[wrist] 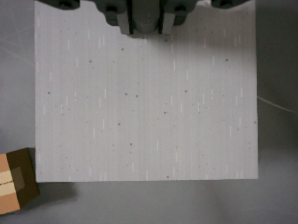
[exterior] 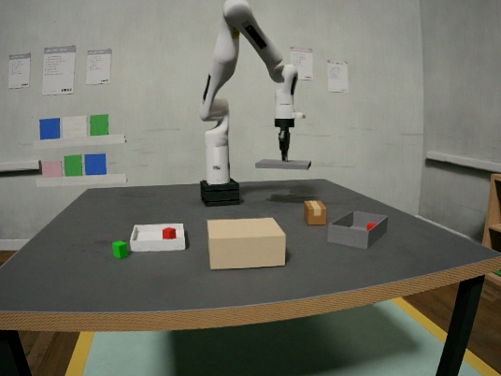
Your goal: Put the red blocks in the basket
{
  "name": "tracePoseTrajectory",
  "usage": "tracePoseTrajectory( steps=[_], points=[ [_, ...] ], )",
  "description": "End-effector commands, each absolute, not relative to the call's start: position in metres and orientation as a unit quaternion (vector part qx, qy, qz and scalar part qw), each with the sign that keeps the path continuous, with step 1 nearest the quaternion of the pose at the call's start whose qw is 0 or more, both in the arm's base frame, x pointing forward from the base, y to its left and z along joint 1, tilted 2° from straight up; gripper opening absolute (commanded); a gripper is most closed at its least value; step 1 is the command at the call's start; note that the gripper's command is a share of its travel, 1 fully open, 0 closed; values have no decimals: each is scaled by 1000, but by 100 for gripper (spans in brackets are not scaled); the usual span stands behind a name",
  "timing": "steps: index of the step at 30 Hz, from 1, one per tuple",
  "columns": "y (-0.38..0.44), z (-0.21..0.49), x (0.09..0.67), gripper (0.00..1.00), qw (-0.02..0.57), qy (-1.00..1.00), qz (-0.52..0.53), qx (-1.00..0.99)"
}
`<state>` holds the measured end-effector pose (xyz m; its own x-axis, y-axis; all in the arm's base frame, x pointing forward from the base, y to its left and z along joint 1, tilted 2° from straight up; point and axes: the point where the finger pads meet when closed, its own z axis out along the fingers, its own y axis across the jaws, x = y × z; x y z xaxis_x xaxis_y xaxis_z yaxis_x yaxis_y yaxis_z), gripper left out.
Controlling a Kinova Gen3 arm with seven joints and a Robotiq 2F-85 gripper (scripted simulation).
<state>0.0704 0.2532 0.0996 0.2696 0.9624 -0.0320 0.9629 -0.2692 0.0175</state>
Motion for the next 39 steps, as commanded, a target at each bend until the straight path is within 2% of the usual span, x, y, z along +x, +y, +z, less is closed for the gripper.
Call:
tracePoseTrajectory(
  steps=[1,39],
  points=[
    [254,100,70,10,16,604,-7,797],
    [252,66,70,10,17,604,-7,797]
  ],
)
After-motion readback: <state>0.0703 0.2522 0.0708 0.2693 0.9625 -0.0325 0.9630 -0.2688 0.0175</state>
